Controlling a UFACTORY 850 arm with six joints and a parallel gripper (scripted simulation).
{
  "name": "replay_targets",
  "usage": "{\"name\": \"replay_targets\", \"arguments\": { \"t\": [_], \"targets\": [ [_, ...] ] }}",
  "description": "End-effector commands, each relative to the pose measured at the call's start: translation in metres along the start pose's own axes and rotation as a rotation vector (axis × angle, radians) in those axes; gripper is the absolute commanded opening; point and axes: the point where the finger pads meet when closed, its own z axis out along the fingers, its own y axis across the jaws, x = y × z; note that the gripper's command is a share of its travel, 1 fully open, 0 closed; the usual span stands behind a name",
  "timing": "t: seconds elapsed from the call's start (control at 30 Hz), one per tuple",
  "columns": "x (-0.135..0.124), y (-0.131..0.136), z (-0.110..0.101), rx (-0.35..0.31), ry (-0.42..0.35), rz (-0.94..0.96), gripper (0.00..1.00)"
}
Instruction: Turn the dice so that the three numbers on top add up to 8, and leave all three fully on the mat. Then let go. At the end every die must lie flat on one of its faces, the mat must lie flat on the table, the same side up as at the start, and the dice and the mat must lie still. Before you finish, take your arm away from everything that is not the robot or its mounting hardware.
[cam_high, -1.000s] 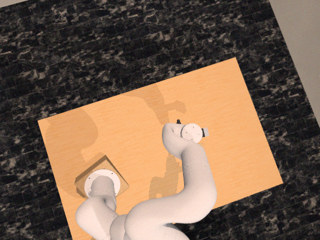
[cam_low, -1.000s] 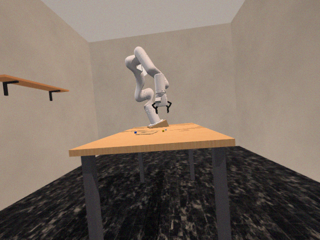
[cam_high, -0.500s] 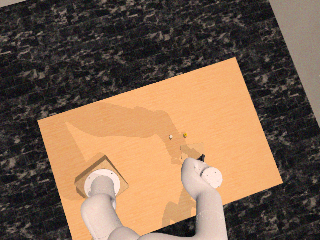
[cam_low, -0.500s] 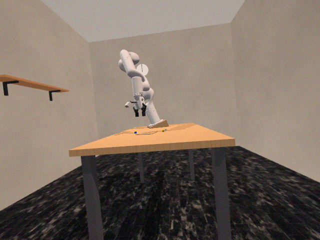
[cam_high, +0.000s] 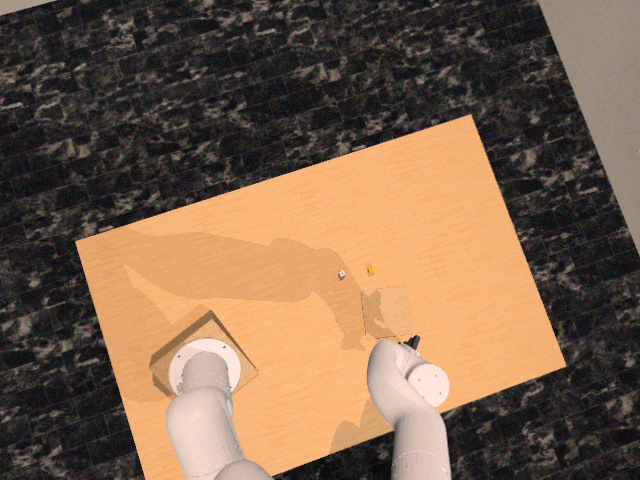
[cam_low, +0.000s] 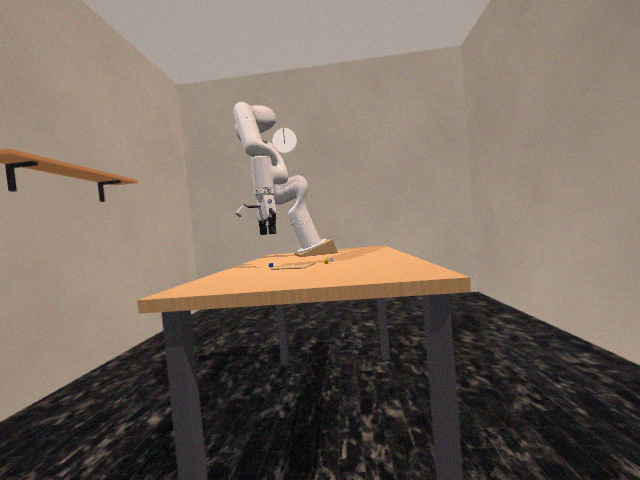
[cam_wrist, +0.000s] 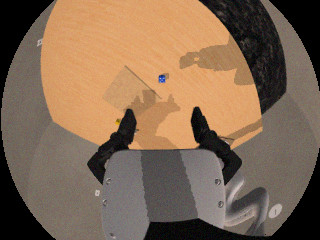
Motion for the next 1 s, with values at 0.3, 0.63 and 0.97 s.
{"name": "replay_targets", "arguments": {
  "t": [0.3, 0.63, 0.97],
  "targets": [
    [0.001, -0.001, 0.006, 0.0, 0.003, -0.175, 1.0],
    [0.002, -0.001, 0.019, -0.002, 0.006, -0.55, 1.0],
    [0.001, -0.002, 0.035, -0.003, 0.006, -0.976, 1.0]
  ]
}}
